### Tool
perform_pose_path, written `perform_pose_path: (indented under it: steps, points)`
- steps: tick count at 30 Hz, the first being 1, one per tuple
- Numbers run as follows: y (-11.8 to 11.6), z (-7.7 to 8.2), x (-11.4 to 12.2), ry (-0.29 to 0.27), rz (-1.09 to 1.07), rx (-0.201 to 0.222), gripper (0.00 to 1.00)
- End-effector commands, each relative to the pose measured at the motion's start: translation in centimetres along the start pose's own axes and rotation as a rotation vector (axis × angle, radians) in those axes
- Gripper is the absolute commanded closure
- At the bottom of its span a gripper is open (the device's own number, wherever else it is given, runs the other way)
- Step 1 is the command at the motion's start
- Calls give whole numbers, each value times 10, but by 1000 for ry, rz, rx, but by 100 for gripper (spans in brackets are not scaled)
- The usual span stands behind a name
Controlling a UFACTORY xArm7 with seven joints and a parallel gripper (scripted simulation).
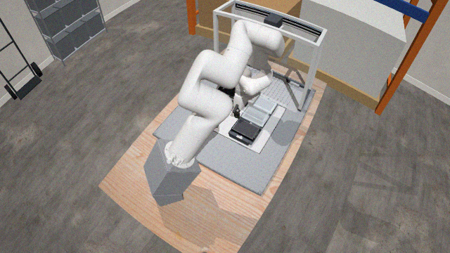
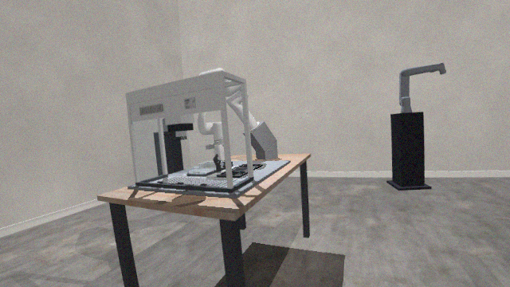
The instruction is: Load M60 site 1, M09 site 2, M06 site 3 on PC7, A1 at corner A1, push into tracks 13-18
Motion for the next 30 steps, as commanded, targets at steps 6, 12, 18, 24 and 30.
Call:
perform_pose_path:
  steps: [6,12,18,24,30]
  points:
    - [-1,1,-4,-1,0,-2,0]
    - [-1,1,-7,-1,0,-2,0]
    - [-1,1,-10,-1,0,-2,0]
    - [-2,1,-12,-1,0,-2,0]
    - [-2,1,-15,-1,0,-2,0]
Point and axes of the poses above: the point where the finger pads meet when closed, its own z axis back along the fingers, its own y axis across the jaws, x = y × z, the point moved 6 cm from there along z, back along the fingers, and after that the axes turned 2 degrees about -z, right-handed, at the moved point
